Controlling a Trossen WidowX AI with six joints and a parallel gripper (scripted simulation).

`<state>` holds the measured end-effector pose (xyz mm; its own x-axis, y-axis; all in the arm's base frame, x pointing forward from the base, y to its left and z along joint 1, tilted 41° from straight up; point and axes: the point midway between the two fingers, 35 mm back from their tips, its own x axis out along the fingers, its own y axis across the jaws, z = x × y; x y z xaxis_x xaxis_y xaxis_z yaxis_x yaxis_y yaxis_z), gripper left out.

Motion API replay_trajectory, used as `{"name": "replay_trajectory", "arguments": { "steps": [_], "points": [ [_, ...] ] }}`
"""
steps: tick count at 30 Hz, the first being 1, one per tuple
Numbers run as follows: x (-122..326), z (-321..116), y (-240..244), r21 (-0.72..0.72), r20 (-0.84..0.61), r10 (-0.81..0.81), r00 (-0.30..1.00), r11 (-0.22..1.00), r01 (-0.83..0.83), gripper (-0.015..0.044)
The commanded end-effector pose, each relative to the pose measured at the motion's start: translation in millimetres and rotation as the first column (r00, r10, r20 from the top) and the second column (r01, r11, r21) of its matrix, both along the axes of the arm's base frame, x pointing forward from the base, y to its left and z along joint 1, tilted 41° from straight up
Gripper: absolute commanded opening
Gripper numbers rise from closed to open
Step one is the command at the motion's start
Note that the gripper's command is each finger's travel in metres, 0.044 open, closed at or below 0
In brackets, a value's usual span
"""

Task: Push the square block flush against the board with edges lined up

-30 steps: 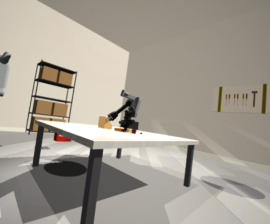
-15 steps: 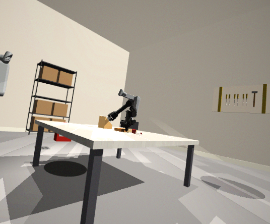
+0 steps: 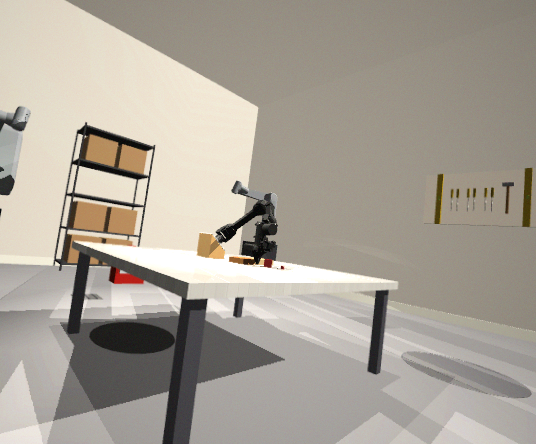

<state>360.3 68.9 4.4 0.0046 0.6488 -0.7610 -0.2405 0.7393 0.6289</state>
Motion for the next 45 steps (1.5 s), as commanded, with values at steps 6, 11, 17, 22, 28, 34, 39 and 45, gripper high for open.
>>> {"name": "replay_trajectory", "arguments": {
  "steps": [6, 11, 17, 22, 28, 34, 39, 45],
  "points": [
    [2, 38, -32, 0.001, -0.006, 0.003, 1.0, 1.0, -0.003, 0.0],
    [2, 40, -34, 0.002, -0.007, 0.003, 1.0, 1.0, -0.003, 0.0],
    [-3, 29, -44, -0.006, -0.098, -0.13, 0.987, 0.992, 0.13, 0.0],
    [-11, 21, -55, -0.03, -0.208, -0.258, 0.944, 0.966, 0.257, 0.0],
    [-22, 12, -67, -0.076, -0.331, -0.401, 0.854, 0.914, 0.4, 0.0],
    [-33, 4, -78, -0.139, -0.439, -0.527, 0.728, 0.84, 0.524, 0.0],
    [-43, -3, -86, -0.203, -0.515, -0.614, 0.598, 0.765, 0.611, 0.0],
    [-56, -11, -95, -0.291, -0.585, -0.694, 0.419, 0.663, 0.69, 0.0]
  ]
}}
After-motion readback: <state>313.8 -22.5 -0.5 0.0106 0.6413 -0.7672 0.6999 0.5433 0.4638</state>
